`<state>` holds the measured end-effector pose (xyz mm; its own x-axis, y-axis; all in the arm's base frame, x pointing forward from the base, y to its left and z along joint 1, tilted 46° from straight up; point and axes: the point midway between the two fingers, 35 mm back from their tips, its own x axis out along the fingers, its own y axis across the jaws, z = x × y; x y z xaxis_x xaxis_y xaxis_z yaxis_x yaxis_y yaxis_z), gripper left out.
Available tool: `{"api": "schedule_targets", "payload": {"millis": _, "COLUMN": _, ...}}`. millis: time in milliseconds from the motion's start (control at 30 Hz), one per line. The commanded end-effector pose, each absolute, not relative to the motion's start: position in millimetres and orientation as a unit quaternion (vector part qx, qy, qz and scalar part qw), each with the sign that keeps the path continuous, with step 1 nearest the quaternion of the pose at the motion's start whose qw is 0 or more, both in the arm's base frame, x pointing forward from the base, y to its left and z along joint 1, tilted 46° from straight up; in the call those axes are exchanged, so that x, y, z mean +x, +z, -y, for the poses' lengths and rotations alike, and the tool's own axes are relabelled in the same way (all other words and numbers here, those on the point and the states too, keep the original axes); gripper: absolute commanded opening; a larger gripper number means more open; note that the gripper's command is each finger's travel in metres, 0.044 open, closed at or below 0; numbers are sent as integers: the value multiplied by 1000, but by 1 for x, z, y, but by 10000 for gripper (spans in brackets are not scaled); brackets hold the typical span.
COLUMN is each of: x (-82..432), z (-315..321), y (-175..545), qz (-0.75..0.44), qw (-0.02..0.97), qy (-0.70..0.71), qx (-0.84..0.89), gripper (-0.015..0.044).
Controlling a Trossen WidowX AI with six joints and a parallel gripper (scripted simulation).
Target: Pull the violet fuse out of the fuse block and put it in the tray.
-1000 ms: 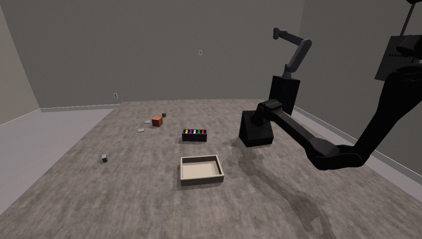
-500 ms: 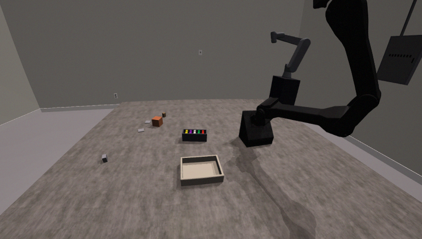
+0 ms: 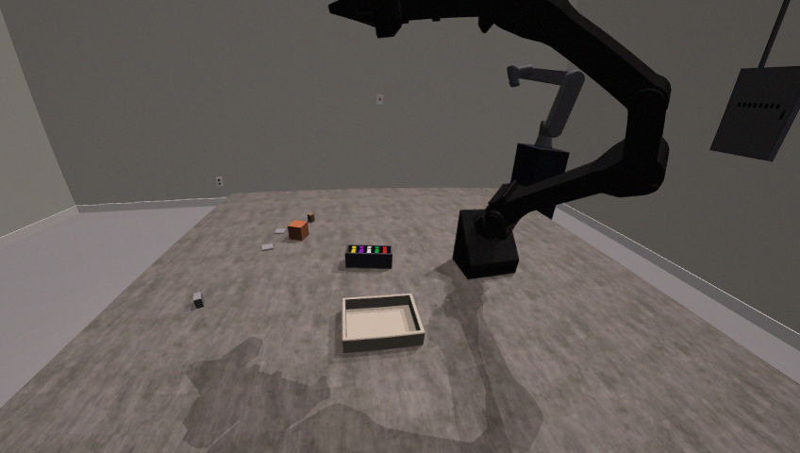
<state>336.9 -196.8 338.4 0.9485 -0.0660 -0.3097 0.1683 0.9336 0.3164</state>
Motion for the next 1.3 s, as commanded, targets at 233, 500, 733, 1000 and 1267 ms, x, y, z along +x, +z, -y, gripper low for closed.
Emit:
{"api": "schedule_targets", "payload": {"millis": 233, "x": 371, "z": 150, "y": 158, "qz": -389, "qw": 774, "qy": -80, "qx": 494, "gripper": 67}}
{"api": "schedule_targets", "payload": {"millis": 500, "x": 350, "z": 78, "y": 50, "qz": -555, "qw": 510, "qy": -166, "qx": 636, "gripper": 67}}
{"api": "schedule_targets", "payload": {"millis": 733, "x": 300, "z": 13, "y": -17, "qz": -655, "qw": 234, "qy": -305, "qx": 651, "gripper": 67}}
{"api": "schedule_targets", "payload": {"millis": 1000, "x": 301, "z": 15, "y": -23, "qz": -656, "qw": 227, "qy": -309, "qx": 650, "gripper": 67}}
{"api": "schedule_targets", "payload": {"millis": 1267, "x": 301, "z": 13, "y": -25, "qz": -656, "qw": 227, "qy": -309, "qx": 650, "gripper": 67}}
